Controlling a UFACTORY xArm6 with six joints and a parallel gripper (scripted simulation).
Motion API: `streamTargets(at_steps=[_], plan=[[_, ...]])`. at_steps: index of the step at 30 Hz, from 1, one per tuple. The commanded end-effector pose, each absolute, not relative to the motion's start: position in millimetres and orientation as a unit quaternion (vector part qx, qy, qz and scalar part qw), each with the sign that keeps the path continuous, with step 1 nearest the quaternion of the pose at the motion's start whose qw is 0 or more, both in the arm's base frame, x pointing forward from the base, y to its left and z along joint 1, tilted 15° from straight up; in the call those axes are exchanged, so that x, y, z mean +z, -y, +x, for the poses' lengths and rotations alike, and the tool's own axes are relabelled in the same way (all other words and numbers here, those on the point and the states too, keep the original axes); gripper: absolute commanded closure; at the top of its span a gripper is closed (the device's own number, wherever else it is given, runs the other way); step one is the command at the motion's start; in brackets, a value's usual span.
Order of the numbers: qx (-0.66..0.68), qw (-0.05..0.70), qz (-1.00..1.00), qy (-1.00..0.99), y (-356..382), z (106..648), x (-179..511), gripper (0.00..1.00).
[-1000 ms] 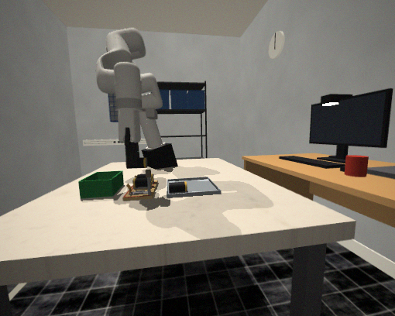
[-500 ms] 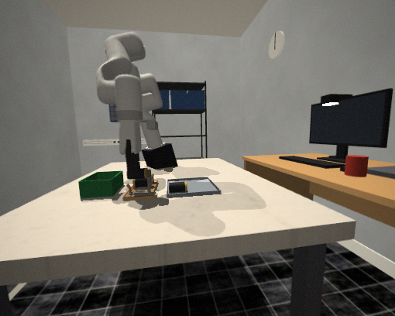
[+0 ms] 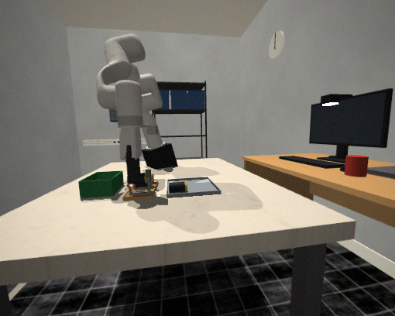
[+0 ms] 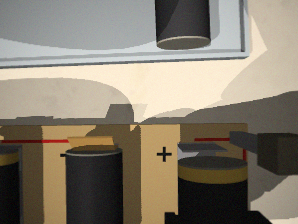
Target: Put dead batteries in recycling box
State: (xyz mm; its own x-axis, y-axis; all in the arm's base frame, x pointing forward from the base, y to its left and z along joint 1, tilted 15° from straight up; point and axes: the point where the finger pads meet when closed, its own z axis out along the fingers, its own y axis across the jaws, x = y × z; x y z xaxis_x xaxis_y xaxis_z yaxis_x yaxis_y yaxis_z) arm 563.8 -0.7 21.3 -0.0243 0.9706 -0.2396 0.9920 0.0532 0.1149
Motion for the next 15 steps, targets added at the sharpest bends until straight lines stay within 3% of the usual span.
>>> streamTargets(at_steps=[1,15], plan=[[-0.04,0.129,0.687,-0.714,0.3,565.2,23.0,0.72],[-0.04,0.129,0.687,-0.714,2.3,566.4,14.5,0.72]])
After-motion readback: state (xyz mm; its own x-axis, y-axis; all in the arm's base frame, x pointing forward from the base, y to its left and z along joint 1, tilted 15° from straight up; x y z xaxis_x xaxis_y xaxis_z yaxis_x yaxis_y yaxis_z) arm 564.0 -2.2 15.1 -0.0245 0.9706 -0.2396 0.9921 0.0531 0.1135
